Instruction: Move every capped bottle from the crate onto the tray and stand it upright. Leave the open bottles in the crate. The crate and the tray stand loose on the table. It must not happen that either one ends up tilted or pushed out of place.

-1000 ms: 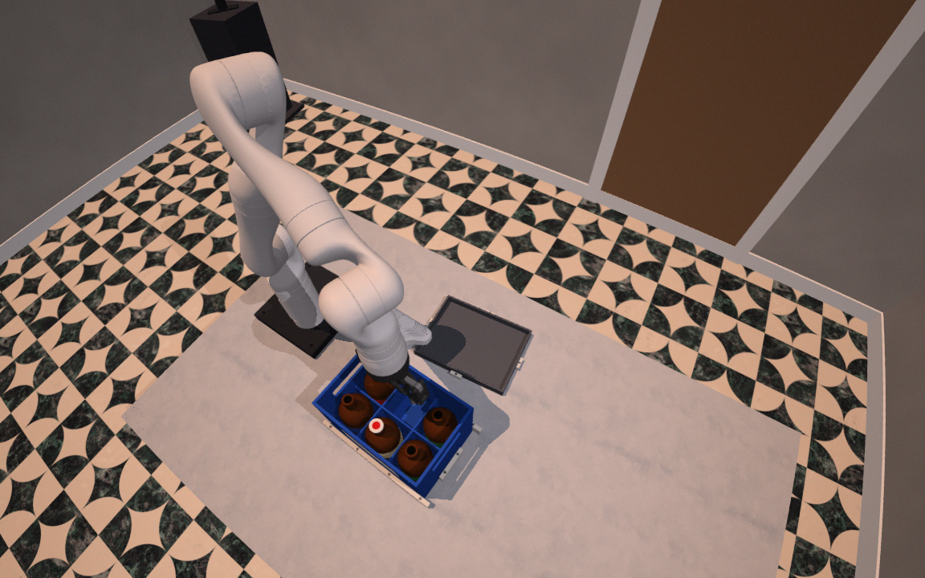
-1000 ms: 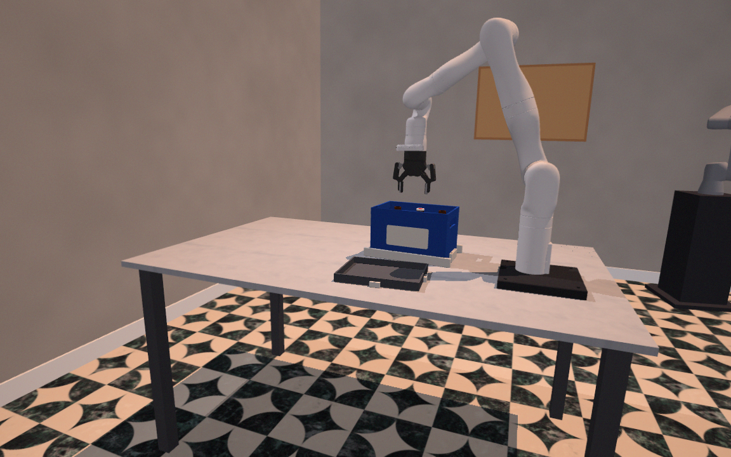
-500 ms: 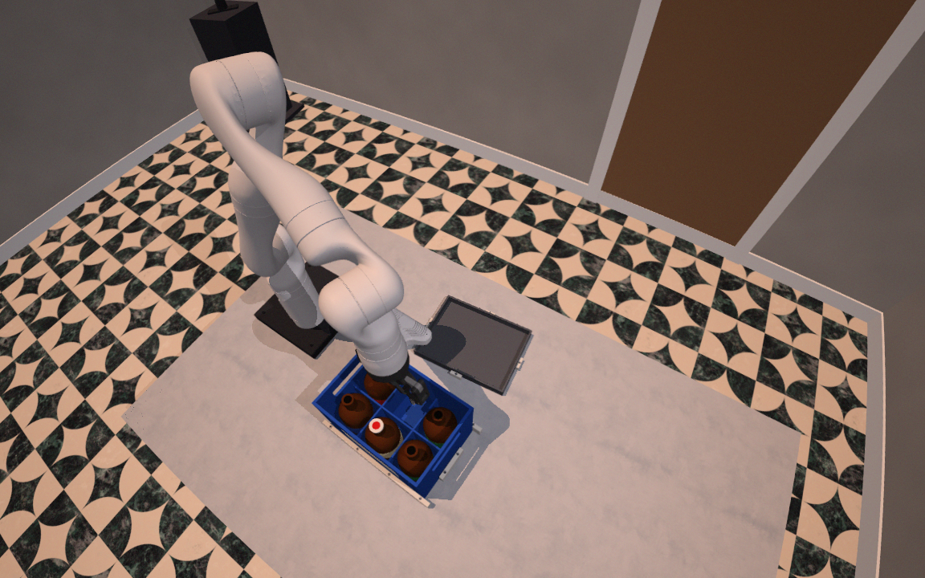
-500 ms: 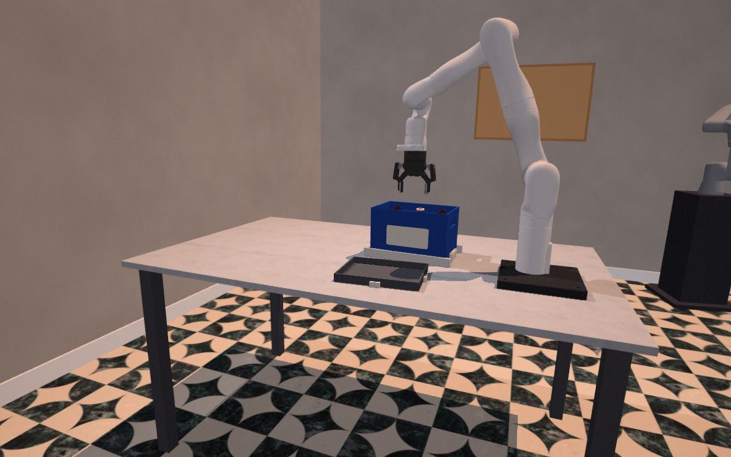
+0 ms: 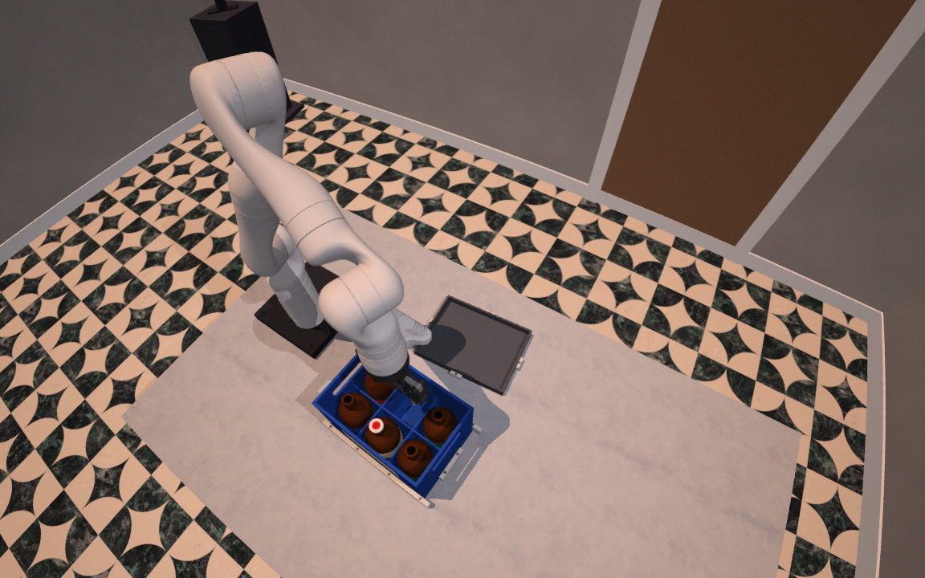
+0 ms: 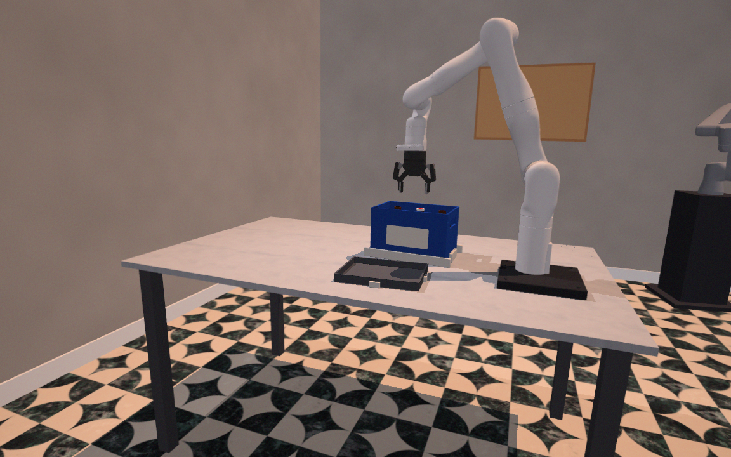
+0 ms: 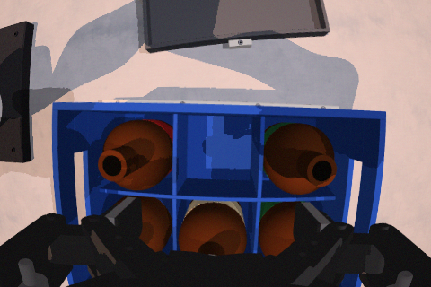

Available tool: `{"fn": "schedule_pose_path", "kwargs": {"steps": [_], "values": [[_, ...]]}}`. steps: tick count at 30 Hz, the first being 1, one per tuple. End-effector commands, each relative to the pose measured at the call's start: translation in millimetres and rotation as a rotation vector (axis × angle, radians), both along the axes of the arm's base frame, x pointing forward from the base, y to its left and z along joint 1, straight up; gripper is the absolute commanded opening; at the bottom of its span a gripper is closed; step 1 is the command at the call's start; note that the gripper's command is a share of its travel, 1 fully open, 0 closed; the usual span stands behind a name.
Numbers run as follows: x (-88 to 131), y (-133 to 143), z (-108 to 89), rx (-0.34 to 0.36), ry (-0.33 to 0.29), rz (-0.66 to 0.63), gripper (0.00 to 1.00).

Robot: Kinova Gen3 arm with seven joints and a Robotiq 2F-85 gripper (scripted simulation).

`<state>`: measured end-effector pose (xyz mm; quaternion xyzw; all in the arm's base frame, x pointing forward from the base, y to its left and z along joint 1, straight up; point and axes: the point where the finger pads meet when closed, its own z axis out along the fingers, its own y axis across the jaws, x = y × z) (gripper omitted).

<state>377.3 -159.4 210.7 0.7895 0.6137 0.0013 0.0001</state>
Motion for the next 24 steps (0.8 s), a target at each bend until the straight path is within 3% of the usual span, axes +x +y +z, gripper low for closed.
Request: {"fn": "schedule_pose_path", "kwargs": {"steps": [1, 14, 15, 24], "values": [[0, 0, 0.6, 0.000, -0.002, 0.000, 1.00], [0, 0, 0.6, 0.000, -0.002, 0.000, 1.00], [-1, -3, 0.2, -0.001, -0.002, 0.013, 0.60], [-9, -32, -2.9, -0.002, -0.002, 0.128, 0.60]]}}
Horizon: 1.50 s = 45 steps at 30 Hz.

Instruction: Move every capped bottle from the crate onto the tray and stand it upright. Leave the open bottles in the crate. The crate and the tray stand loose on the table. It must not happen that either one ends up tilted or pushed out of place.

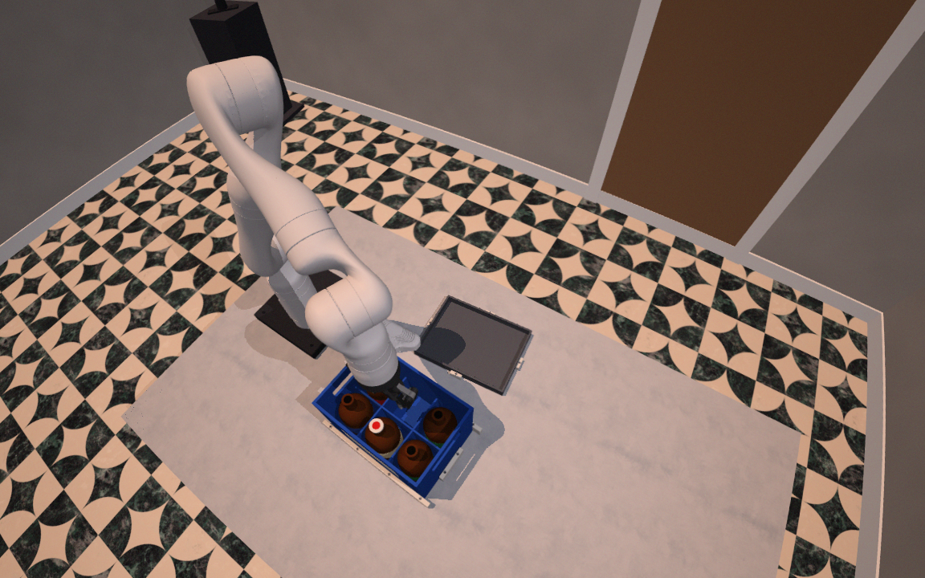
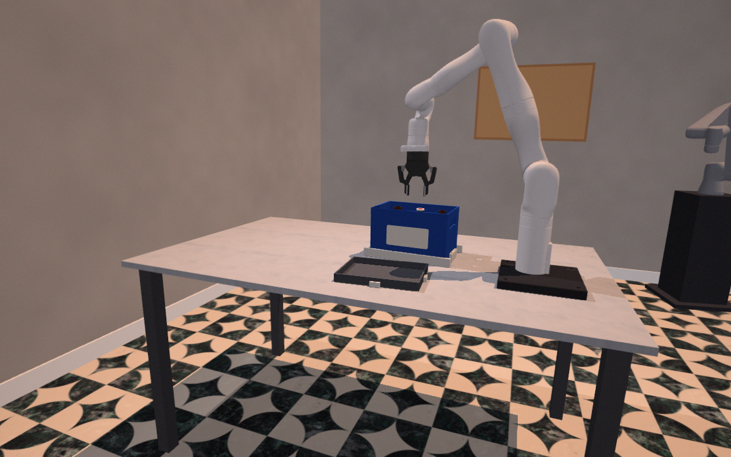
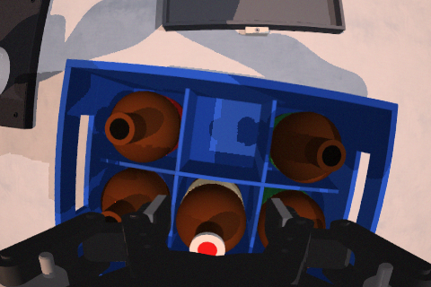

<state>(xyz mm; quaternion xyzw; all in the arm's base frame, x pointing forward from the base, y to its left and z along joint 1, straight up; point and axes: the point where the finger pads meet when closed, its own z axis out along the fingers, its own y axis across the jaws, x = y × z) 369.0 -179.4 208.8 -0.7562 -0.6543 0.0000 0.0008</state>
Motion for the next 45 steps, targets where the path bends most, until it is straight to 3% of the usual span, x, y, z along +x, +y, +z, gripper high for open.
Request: {"fn": "schedule_pose_path", "kwargs": {"steps": [1, 22, 45], "values": [[-2, -15, -1.4, -0.001, -0.005, 0.036, 0.60], [-12, -49, -7.0, -0.006, -0.002, 0.274, 0.60], [-12, -49, -6.2, -0.002, -0.003, 0.489, 0.60]]}}
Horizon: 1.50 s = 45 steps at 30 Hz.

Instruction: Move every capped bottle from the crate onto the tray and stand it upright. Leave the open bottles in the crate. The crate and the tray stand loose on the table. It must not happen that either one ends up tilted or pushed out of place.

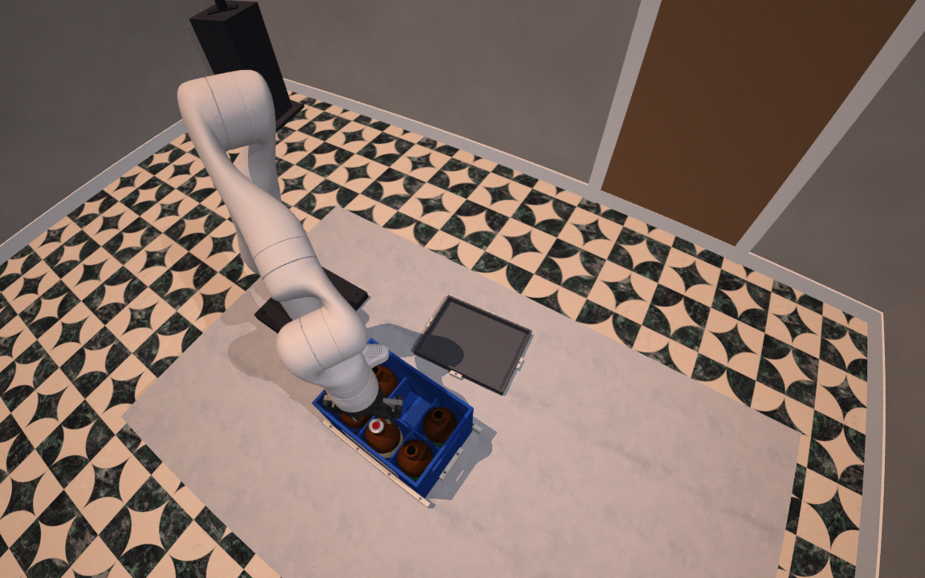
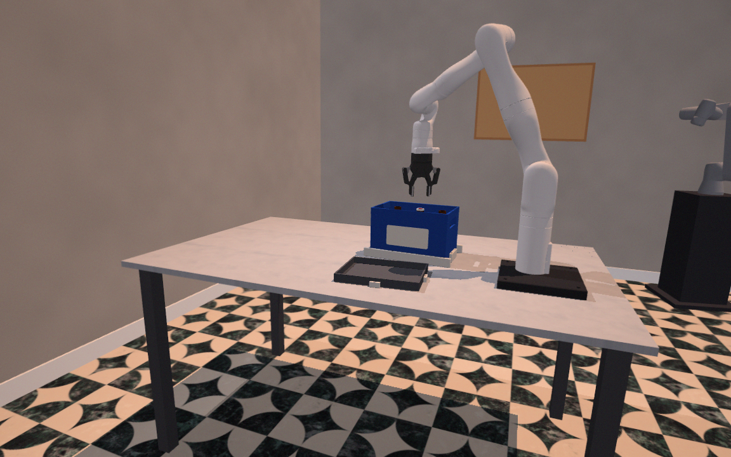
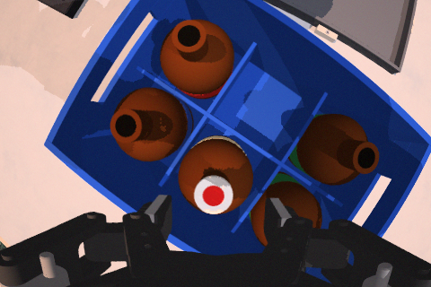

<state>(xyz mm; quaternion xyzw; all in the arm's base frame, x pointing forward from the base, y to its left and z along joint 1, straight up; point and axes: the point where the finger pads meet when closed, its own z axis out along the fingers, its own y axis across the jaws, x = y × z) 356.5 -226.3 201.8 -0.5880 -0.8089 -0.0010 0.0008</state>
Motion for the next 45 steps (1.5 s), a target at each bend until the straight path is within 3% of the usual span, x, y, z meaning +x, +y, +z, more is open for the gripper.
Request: {"fn": "schedule_pose_path", "kwargs": {"steps": [1, 11, 30, 45], "values": [[0, -2, 0.9, -0.004, -0.002, 0.043, 0.60], [1, -5, 0.9, -0.008, -0.005, 0.171, 0.60], [1, -6, 2.0, -0.009, -0.006, 0.219, 0.60], [1, -2, -26.0, -0.009, -0.006, 0.219, 0.60]]}}
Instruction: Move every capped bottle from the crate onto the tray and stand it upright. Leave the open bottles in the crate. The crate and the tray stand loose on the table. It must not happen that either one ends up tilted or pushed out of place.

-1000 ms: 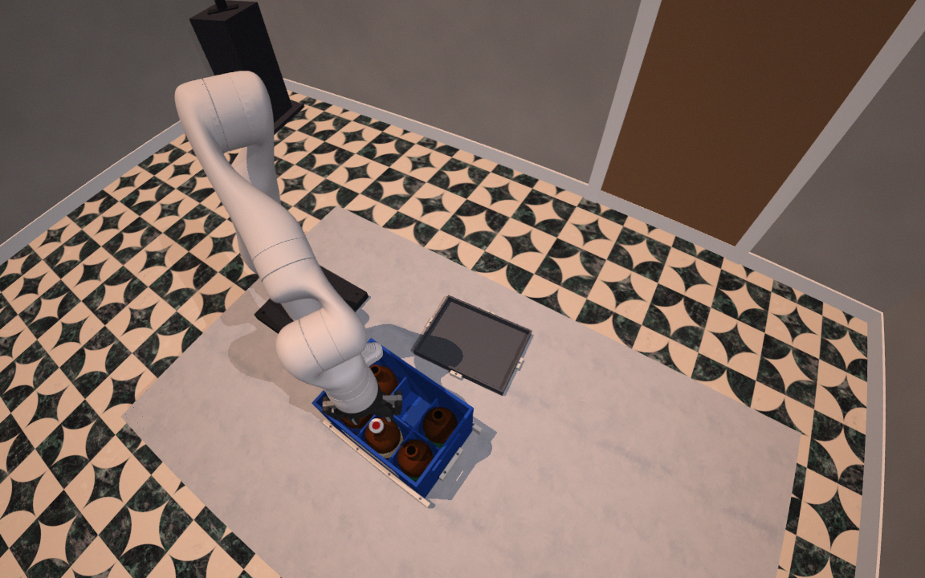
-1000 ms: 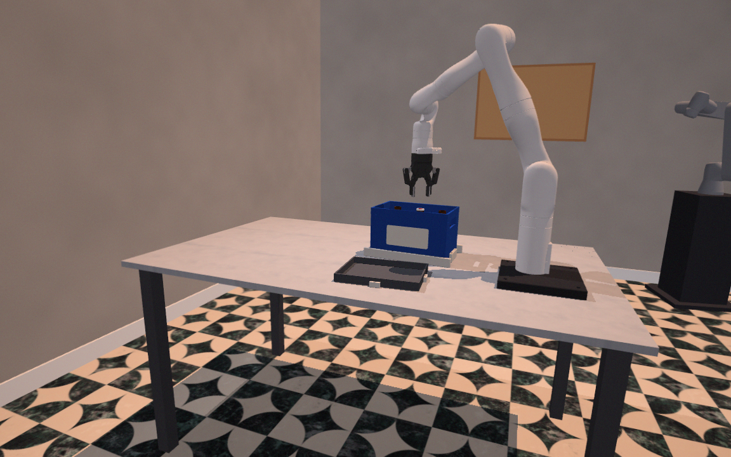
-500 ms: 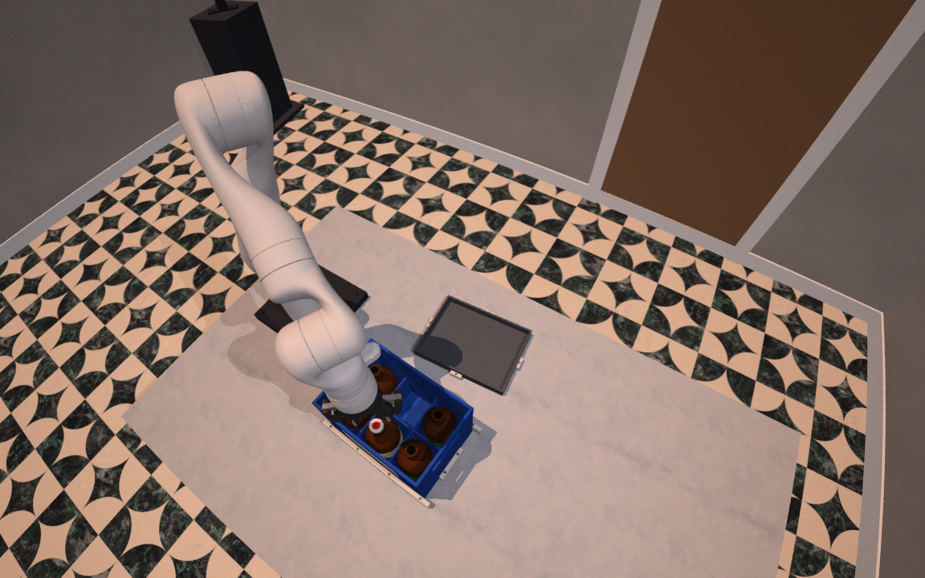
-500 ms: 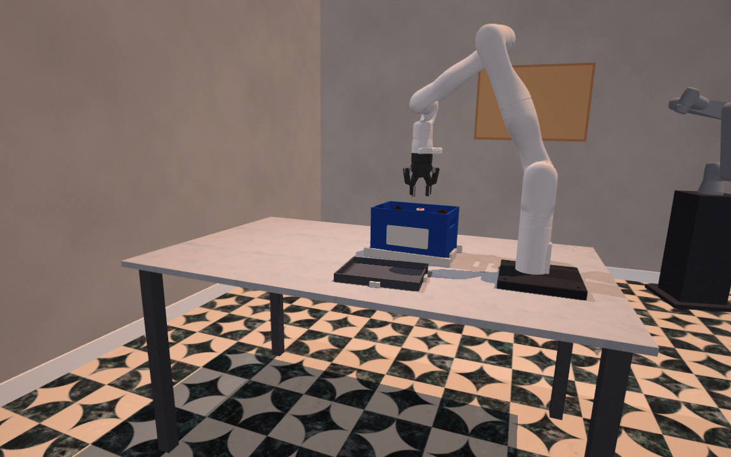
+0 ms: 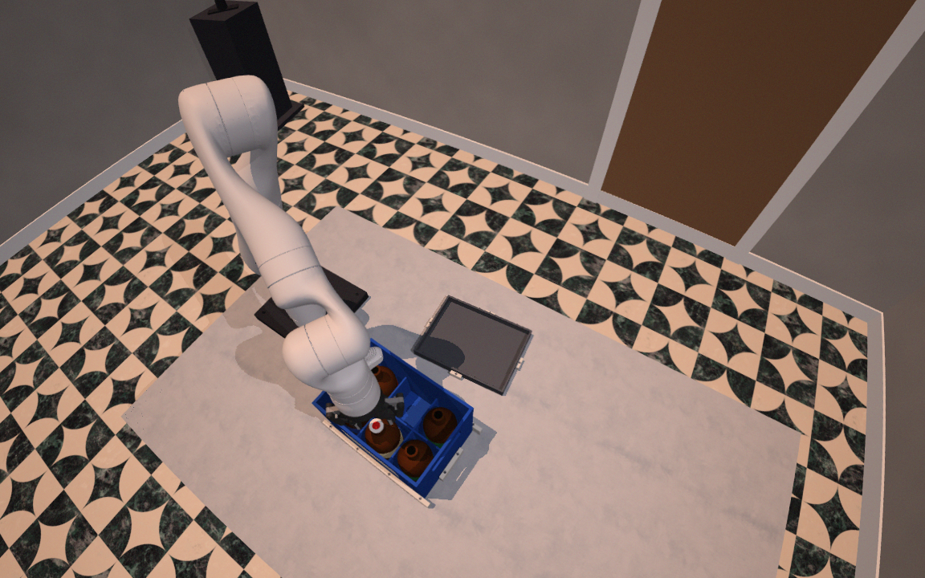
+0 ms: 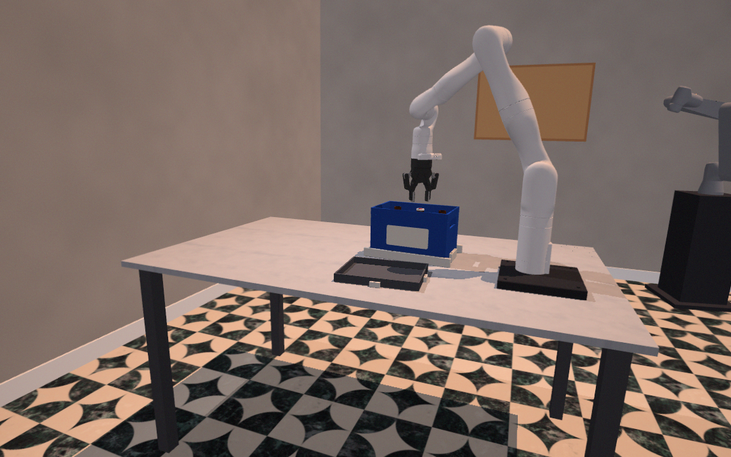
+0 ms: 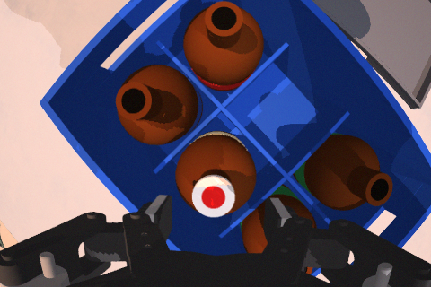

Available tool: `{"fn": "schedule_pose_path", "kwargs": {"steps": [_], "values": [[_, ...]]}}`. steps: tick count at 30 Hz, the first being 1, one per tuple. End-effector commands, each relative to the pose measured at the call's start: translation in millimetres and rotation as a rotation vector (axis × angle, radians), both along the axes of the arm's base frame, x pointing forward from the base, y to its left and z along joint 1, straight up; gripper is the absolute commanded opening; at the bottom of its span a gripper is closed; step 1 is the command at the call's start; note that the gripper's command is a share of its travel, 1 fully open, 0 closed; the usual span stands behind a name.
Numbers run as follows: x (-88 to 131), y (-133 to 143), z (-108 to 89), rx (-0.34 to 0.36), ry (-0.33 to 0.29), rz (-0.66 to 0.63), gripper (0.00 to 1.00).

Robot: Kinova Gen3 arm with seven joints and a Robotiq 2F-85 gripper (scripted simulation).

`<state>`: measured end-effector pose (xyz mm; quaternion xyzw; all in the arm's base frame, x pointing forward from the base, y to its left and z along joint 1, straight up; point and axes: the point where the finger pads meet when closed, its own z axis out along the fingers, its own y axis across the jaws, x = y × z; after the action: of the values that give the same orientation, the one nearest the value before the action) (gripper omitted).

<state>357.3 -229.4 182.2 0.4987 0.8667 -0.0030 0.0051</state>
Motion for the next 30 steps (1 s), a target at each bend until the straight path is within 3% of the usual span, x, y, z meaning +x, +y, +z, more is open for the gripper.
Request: {"fn": "schedule_pose_path", "kwargs": {"steps": [1, 20, 30], "values": [[0, 1, -6.4, 0.004, 0.000, 0.006, 0.60], [-1, 1, -7.4, 0.000, 0.001, 0.002, 0.60], [0, 1, -20.7, 0.003, 0.000, 0.005, 0.60]]}}
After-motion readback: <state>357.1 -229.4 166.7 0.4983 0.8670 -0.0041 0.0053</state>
